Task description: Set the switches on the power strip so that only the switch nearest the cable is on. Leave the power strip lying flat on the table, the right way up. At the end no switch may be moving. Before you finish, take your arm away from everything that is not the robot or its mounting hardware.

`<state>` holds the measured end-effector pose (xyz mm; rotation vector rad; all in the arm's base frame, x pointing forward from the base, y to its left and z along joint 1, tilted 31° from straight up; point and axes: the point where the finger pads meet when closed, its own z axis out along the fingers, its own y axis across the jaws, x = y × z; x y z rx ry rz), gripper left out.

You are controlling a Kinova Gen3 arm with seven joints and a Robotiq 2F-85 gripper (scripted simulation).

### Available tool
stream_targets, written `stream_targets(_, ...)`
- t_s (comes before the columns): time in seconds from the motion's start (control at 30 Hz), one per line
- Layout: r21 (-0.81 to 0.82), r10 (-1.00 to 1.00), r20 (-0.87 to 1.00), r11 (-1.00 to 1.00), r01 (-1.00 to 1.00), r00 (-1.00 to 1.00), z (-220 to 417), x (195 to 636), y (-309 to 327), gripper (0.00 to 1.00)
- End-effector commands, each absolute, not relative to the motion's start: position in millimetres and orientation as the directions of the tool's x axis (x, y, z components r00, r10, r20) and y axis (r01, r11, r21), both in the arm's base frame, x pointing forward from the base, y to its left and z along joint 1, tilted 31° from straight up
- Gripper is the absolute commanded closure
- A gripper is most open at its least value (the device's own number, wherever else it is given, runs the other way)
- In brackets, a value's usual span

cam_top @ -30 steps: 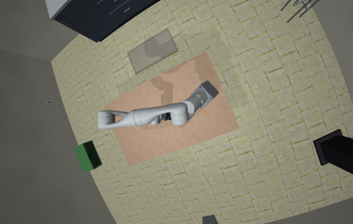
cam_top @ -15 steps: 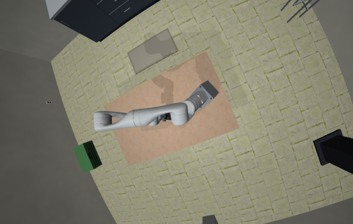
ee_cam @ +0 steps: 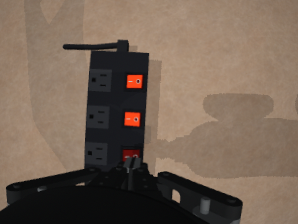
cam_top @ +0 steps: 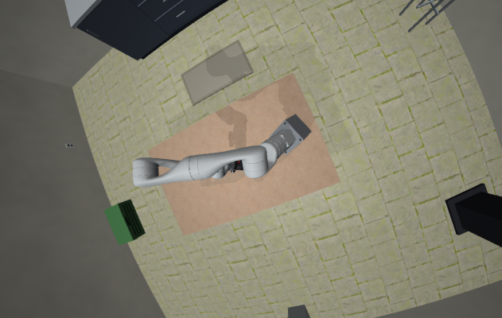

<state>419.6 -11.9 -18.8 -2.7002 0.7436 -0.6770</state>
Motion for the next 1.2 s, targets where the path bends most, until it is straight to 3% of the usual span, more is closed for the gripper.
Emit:
stream_targets(0.0, -0.36, -0.536, 0.367, -0.835, -0.415, 0.76, -18.3, 419.7, -12.2, 1.0)
stream_targets(0.5, -0.361, -0.536, 0.368, -0.835, -0.415, 0.76, 10.2, 447.1, -38.2, 1.0)
stream_targets(1.17, -0.361, -0.536, 0.368, -0.835, -0.415, 0.76, 10.4, 447.3, -38.4, 1.0)
